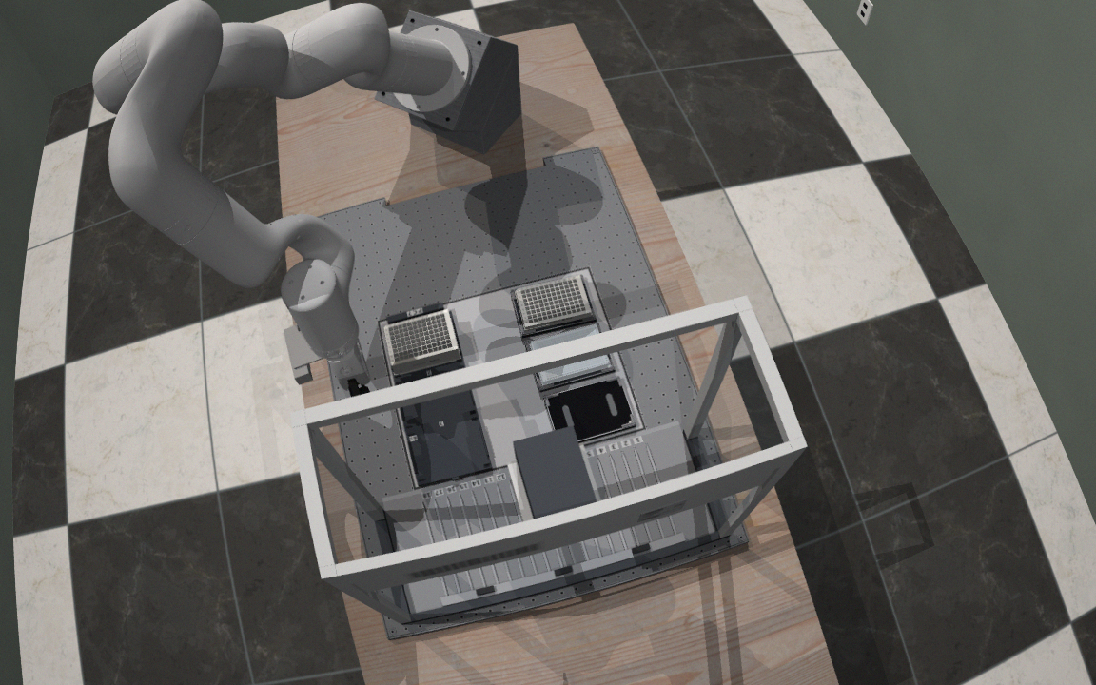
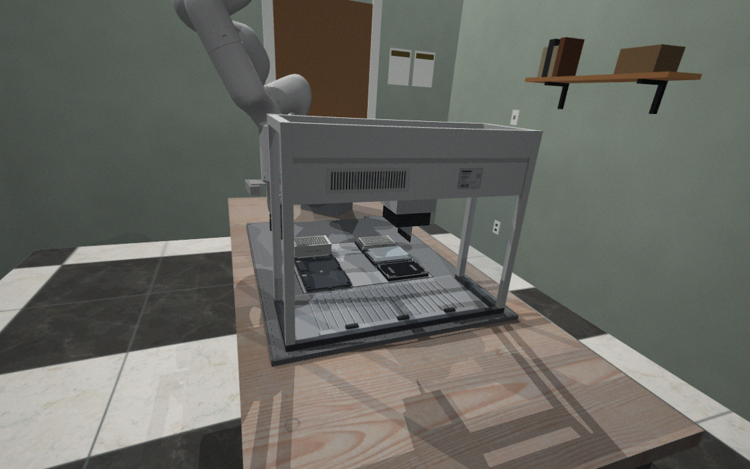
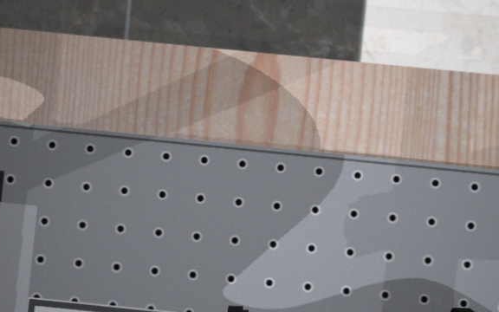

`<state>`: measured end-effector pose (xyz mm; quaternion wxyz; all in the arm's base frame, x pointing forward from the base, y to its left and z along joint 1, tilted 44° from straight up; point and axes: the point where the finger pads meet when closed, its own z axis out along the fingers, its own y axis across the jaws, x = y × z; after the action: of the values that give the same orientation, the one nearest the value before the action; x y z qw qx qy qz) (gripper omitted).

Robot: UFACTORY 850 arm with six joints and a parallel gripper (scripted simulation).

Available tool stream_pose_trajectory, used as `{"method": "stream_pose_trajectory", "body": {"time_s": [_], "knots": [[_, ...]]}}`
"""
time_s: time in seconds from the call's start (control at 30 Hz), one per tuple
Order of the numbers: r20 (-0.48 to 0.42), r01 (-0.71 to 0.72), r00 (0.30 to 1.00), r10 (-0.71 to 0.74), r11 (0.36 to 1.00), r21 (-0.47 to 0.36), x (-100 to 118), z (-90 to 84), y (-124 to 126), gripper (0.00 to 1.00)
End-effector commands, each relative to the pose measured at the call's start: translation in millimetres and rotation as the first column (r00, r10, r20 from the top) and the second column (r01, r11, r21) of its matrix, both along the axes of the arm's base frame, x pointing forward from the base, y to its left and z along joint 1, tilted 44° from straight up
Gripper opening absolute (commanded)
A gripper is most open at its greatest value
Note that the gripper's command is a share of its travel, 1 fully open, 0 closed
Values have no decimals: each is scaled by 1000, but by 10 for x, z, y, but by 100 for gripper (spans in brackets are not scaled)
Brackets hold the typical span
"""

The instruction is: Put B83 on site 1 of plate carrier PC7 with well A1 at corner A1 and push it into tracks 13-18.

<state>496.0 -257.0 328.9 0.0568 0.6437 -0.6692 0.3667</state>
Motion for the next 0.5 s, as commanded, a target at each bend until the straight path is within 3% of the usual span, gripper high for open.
{"method": "stream_pose_trajectory", "body": {"time_s": [0.0,0.23,0.47], "knots": [[-37,-51,998,50,998,-27,-59,-60,46,82],[-178,-226,962,206,969,-101,-269,-295,199,82],[-326,-401,883,339,904,-147,-480,-531,352,82]]}}
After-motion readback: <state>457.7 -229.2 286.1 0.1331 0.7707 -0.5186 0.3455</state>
